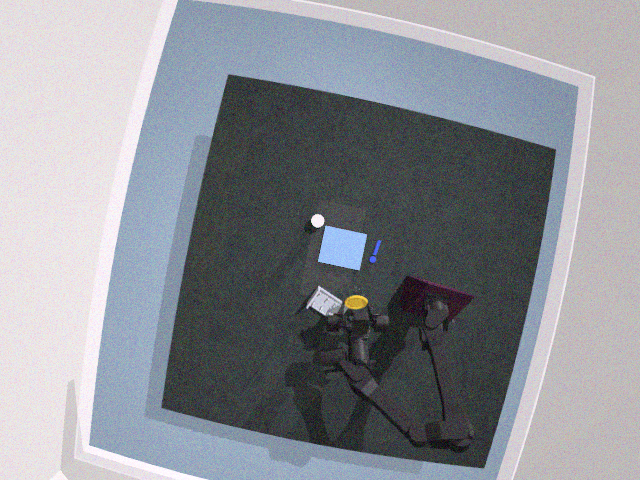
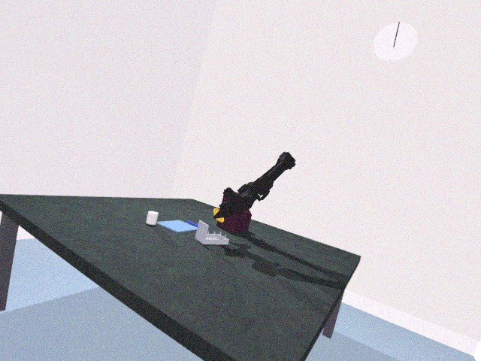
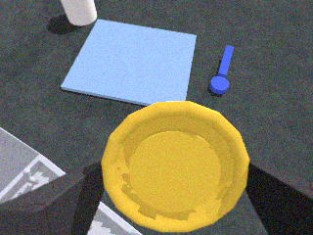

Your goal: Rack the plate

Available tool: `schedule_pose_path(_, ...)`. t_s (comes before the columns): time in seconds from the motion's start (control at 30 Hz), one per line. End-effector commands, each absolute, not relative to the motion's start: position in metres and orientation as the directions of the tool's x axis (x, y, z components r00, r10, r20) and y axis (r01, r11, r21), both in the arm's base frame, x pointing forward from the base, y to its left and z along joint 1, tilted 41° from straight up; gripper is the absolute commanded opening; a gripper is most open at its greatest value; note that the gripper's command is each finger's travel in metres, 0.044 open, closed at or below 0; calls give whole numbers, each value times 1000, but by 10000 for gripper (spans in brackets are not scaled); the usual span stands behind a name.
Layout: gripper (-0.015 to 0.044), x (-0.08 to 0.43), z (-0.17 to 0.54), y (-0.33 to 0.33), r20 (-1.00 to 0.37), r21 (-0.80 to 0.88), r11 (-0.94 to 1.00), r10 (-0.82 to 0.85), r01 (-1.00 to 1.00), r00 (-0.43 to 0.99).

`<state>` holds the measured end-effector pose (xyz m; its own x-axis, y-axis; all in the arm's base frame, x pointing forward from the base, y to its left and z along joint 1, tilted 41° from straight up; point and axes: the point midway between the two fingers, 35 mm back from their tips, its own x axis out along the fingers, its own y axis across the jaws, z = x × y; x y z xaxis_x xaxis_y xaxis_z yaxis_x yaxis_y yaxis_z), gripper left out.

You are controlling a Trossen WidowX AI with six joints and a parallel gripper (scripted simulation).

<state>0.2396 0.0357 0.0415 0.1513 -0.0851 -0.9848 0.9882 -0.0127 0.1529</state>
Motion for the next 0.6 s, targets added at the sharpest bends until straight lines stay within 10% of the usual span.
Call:
schedule_pose_path(0.0,0,243,35,36,-964,197,45,-174,979,202)
schedule_pose_path(0.57,0,256,29,50,-789,374,279,-407,885,461)
